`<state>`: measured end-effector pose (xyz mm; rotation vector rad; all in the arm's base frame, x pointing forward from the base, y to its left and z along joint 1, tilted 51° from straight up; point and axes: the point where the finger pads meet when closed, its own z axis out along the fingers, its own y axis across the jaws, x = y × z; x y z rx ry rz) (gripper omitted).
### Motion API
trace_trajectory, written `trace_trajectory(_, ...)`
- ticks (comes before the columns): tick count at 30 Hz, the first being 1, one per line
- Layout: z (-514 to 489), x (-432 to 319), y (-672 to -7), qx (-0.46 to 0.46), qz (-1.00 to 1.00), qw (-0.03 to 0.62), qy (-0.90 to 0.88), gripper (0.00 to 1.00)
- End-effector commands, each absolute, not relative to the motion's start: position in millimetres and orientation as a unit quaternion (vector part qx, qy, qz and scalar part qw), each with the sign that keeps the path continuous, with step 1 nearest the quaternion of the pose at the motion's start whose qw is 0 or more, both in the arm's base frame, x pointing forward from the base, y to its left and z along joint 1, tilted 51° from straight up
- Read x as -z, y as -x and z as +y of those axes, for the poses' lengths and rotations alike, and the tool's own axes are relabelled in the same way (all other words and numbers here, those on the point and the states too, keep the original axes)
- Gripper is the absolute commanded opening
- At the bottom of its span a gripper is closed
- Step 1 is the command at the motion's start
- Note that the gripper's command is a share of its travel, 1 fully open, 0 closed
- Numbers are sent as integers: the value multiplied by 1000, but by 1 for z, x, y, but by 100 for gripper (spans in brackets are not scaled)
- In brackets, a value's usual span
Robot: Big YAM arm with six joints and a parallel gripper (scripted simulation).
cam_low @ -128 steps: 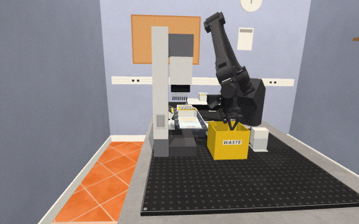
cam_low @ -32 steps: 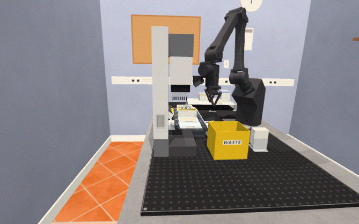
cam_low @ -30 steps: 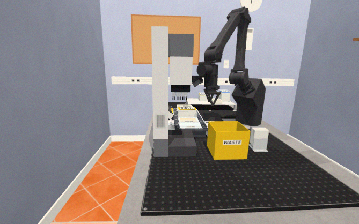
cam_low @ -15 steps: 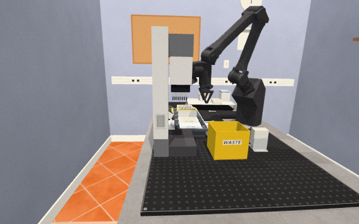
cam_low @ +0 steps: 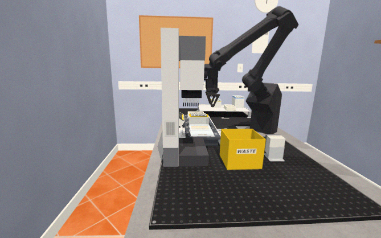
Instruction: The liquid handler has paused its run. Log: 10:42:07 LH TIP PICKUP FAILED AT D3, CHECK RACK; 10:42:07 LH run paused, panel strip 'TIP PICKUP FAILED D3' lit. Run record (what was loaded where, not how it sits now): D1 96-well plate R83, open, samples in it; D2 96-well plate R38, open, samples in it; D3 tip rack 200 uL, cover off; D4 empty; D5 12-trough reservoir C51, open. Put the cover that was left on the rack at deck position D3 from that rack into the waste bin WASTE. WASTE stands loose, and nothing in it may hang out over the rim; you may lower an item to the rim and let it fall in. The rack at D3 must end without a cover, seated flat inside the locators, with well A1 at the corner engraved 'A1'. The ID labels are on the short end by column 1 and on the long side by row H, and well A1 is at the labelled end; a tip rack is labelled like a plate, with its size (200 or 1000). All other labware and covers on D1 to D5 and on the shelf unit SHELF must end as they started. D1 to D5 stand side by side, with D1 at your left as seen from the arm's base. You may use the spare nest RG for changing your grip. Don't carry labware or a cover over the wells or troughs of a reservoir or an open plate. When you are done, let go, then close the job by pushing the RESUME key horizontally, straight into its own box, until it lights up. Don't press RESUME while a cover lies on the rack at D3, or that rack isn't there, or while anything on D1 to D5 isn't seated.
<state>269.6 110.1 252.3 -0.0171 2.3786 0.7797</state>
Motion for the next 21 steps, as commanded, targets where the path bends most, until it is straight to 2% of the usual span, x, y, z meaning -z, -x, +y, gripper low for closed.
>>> trace_trajectory(1, 92, -253, -283, -280, 903, 325, 26, 100)
trace_trajectory(21, 12, -238, -330, -276, 900, 335, 29, 100)
